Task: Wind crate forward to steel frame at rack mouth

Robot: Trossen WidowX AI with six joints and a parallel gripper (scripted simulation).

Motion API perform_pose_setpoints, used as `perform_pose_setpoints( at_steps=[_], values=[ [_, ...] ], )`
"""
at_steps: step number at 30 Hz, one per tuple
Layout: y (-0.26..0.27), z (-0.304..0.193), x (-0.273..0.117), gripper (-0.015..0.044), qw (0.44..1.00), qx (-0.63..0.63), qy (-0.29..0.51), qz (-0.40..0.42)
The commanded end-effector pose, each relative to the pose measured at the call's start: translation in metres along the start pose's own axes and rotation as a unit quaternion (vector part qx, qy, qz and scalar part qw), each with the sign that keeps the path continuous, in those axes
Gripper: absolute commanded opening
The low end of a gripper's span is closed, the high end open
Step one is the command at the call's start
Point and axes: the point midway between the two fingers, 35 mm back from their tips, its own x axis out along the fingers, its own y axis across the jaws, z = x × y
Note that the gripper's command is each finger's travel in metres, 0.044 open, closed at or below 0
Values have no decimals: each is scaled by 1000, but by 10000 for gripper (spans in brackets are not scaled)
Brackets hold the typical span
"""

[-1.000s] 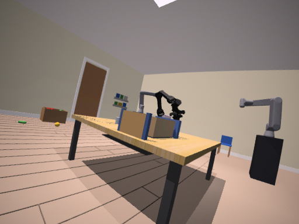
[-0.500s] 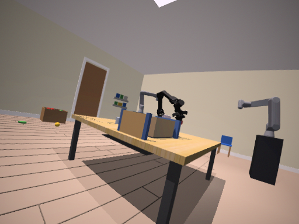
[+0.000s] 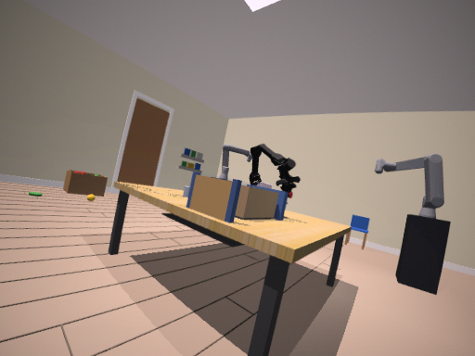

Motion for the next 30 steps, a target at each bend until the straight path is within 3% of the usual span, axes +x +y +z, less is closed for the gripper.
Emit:
perform_pose_setpoints(
  at_steps=[1, 30],
  values=[
    [26, 8, 3, 0, 1000, -16, -5, 24],
    [59, 13, 4, 0, 1000, -16, -6, 25]
  ],
)
